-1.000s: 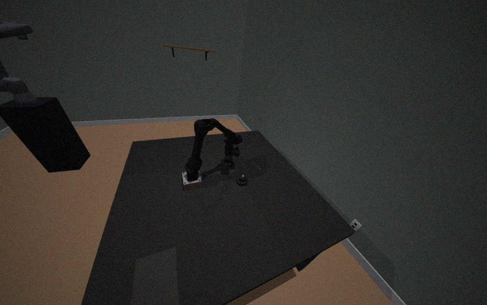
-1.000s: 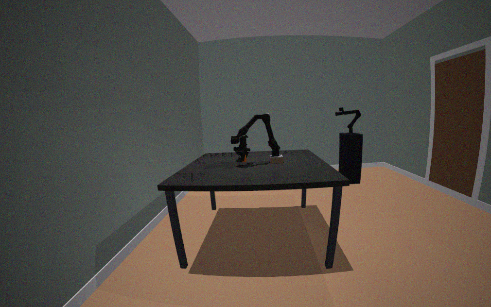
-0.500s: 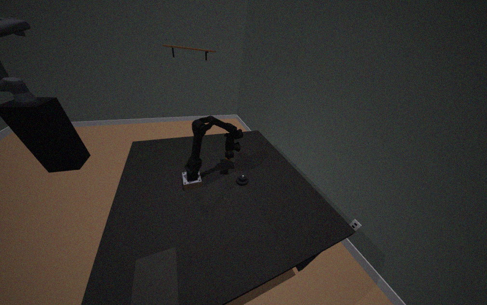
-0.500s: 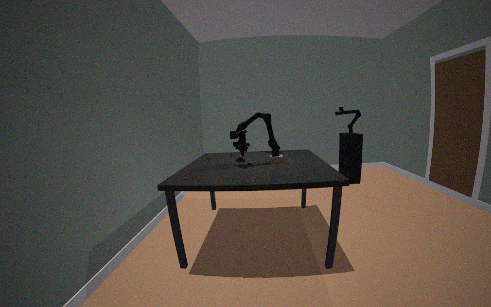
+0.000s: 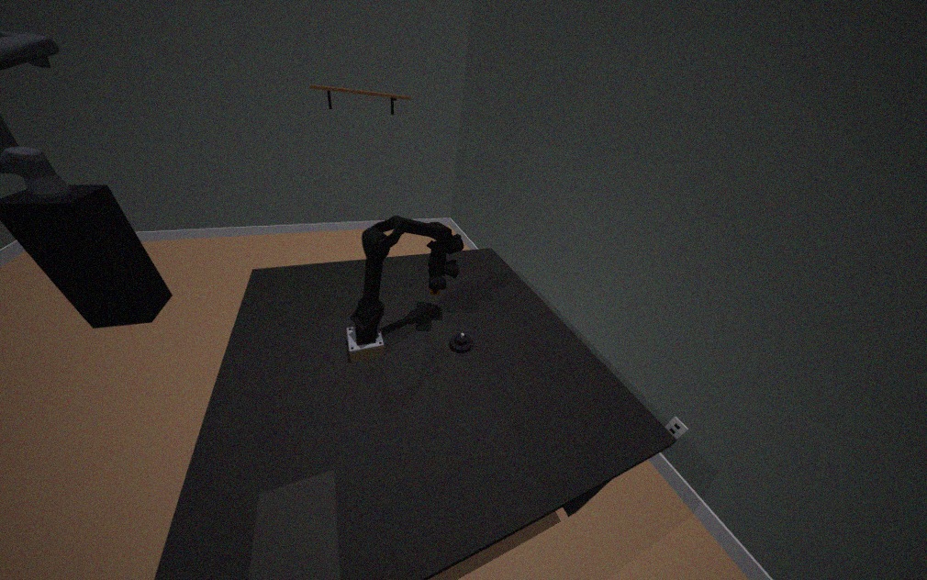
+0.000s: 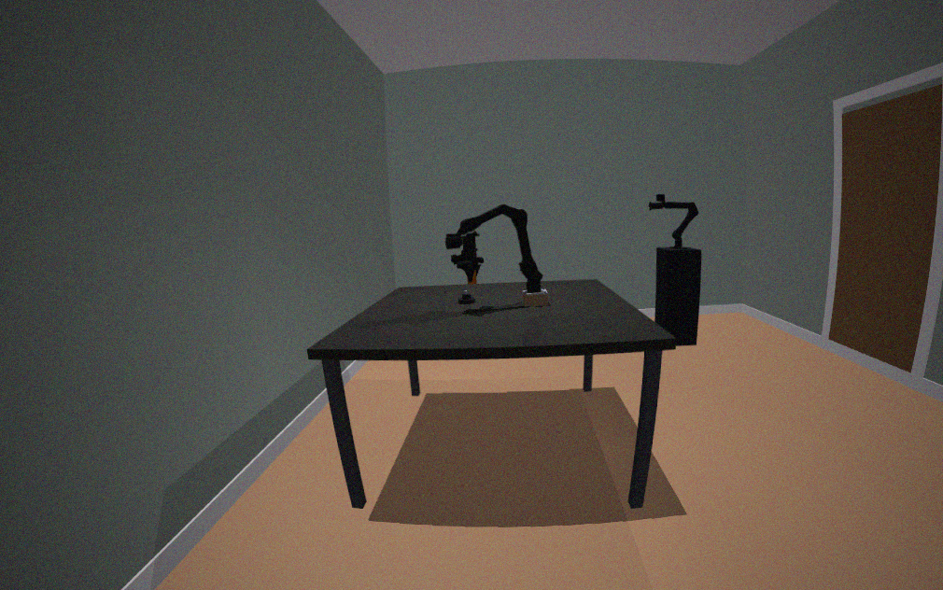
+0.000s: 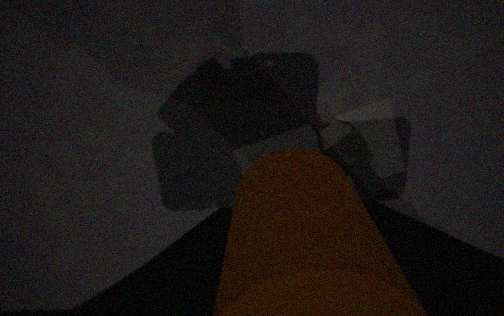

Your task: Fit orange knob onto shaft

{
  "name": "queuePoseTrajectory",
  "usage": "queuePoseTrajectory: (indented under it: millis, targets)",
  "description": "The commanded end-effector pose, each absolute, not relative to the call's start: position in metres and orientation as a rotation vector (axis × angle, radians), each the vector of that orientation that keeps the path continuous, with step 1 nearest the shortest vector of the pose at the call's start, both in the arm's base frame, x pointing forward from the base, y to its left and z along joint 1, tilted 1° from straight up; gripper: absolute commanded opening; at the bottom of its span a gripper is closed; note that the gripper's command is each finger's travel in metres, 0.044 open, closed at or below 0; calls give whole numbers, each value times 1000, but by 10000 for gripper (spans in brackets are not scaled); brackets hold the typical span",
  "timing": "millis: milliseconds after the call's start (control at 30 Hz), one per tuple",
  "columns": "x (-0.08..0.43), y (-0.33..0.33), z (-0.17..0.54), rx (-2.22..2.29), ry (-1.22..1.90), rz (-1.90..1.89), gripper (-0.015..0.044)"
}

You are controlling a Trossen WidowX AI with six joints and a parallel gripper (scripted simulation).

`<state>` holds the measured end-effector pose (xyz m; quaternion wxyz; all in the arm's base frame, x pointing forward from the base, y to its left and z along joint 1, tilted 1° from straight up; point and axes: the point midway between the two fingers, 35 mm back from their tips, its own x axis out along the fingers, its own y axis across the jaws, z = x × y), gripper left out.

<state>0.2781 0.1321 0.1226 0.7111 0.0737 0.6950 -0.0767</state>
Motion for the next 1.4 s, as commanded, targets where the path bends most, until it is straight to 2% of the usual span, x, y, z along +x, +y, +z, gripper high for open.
queuePoseTrajectory:
  millis: [0,1367]
  targets:
    - [279,132,135,160,1522,-161,0]
    - [327,39,110,155,1518,-166,0]
